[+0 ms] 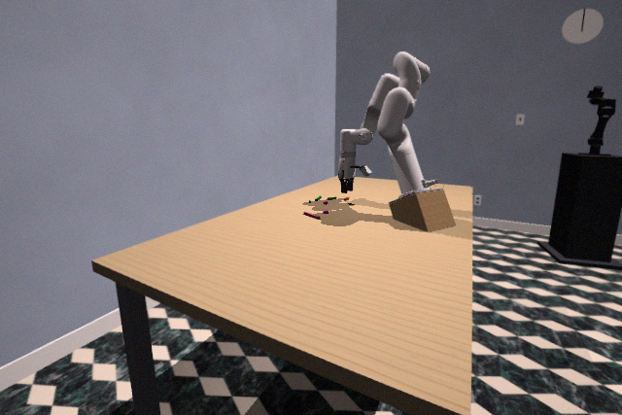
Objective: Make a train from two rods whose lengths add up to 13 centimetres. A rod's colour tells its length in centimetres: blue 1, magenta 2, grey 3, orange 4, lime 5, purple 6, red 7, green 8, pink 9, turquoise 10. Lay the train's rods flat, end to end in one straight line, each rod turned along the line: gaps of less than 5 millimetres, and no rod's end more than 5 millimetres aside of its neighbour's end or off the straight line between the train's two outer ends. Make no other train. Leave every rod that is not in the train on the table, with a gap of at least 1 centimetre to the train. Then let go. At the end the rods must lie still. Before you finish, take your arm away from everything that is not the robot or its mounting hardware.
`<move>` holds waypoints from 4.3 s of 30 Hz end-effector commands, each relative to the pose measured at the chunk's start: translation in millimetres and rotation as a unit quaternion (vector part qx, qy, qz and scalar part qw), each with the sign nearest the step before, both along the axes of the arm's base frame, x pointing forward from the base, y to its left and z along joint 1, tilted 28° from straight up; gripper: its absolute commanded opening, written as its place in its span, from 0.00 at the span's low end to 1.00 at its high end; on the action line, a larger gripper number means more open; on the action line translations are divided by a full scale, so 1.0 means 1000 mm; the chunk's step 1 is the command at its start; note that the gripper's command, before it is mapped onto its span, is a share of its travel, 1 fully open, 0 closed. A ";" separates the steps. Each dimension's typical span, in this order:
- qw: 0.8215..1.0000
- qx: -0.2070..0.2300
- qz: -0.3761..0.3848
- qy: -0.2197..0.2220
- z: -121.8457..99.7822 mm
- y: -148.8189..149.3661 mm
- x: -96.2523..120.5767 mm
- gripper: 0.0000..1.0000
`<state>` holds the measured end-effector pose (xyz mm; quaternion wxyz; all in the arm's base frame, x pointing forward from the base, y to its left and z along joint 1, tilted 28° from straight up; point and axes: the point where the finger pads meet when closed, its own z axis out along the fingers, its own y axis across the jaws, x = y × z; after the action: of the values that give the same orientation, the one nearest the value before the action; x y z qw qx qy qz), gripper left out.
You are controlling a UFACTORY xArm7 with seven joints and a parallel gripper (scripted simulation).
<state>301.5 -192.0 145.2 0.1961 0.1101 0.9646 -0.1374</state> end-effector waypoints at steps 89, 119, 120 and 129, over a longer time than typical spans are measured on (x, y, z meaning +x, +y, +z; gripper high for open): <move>1.000 -0.001 0.000 -0.001 -0.017 -0.008 0.009 0.59; 1.000 -0.001 0.000 -0.002 -0.018 -0.008 0.009 0.59; 1.000 -0.001 0.000 -0.002 -0.018 -0.008 0.009 0.59; 1.000 -0.001 0.000 -0.002 -0.023 -0.010 0.011 0.59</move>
<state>311.2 -200.9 123.9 0.1967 0.1103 0.9645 -0.1378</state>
